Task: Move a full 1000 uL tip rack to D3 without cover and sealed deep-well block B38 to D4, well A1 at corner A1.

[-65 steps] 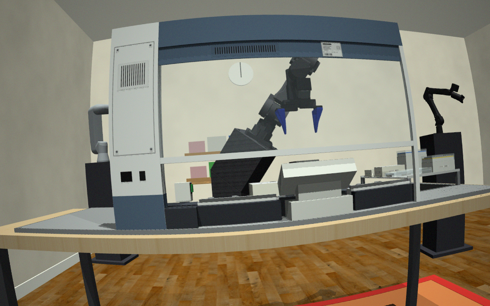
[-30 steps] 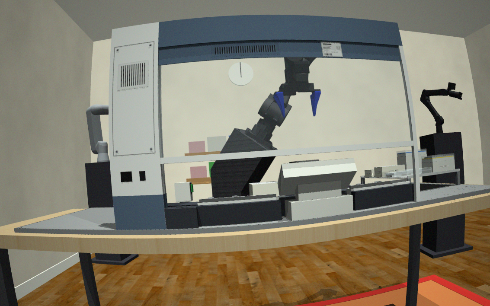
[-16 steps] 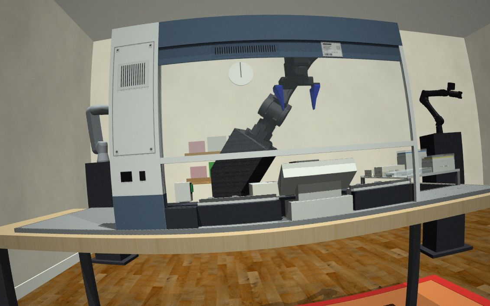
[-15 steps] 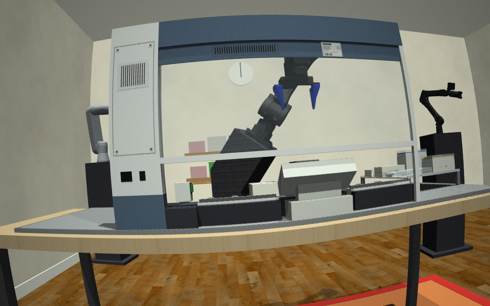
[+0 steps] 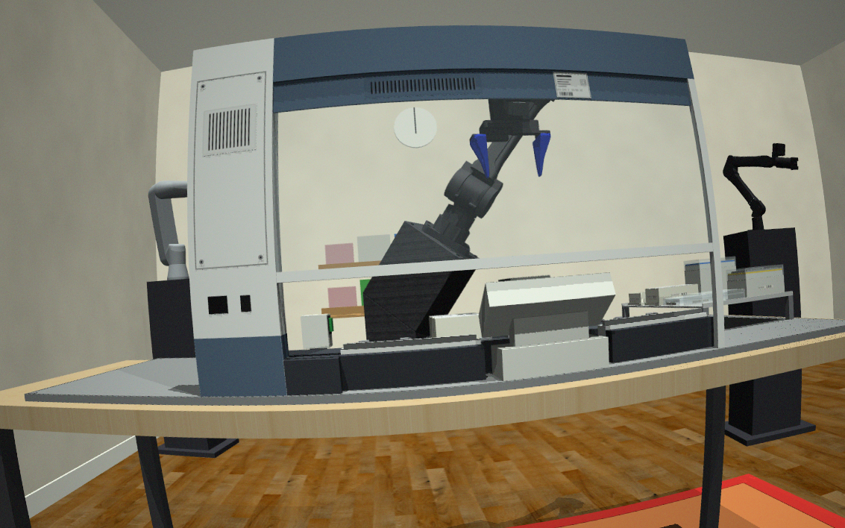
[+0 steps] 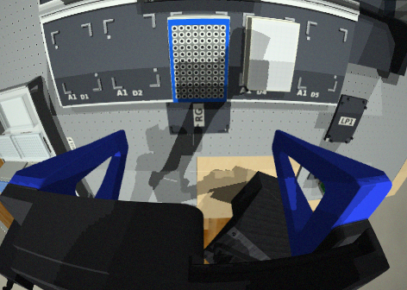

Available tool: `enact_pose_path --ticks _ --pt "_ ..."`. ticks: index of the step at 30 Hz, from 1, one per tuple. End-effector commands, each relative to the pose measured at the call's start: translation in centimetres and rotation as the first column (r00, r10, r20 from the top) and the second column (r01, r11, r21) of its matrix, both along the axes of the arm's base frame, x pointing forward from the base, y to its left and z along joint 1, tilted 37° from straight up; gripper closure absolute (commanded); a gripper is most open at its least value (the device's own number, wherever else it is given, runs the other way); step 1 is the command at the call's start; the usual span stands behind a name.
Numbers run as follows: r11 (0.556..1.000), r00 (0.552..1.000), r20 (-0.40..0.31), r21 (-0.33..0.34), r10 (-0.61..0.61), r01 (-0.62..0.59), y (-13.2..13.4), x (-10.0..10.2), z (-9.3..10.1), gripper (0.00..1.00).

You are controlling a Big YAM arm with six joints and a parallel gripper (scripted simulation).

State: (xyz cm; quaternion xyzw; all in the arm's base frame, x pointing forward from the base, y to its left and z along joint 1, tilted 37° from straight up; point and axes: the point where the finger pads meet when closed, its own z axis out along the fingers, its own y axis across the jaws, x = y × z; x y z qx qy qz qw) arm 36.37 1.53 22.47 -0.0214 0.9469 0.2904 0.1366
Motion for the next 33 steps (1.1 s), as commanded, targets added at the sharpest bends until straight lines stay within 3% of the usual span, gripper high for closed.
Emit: enact_pose_path --ticks 1,6,7,9,10,21,23,28,31,33 --pt "1.0 0.998 0.056 -0.012 0.001 0.0 -1.0 0.6 2.5 0.0" --pt "1.0 0.998 0.06 -0.013 0.001 0.0 -1.4 0.7 3.0 0.0" --pt "1.0 0.999 0.042 -0.008 0.008 -0.008 -1.1 0.2 2.4 0.0" --pt "1.0 0.998 0.063 -0.015 0.001 0.0 -1.7 0.5 3.5 0.0" --pt "0.999 0.999 -0.001 0.007 -0.033 0.033 -1.1 -1.3 1.5 1.0" --pt "0.979 0.975 -0.109 0.047 -0.191 0.197 0.0 -5.6 -1.0 1.0" --pt "0.979 0.975 -0.109 0.047 -0.191 0.197 0.0 -5.6 -1.0 1.0" --pt "0.956 0.945 -0.182 0.06 -0.271 0.286 0.2 -8.0 -2.1 1.0" --pt "0.946 0.926 -0.235 0.065 -0.296 0.319 0.6 -7.9 -2.6 1.0" --pt "0.935 0.918 -0.228 0.068 -0.325 0.348 0.3 -6.9 -1.3 1.0"
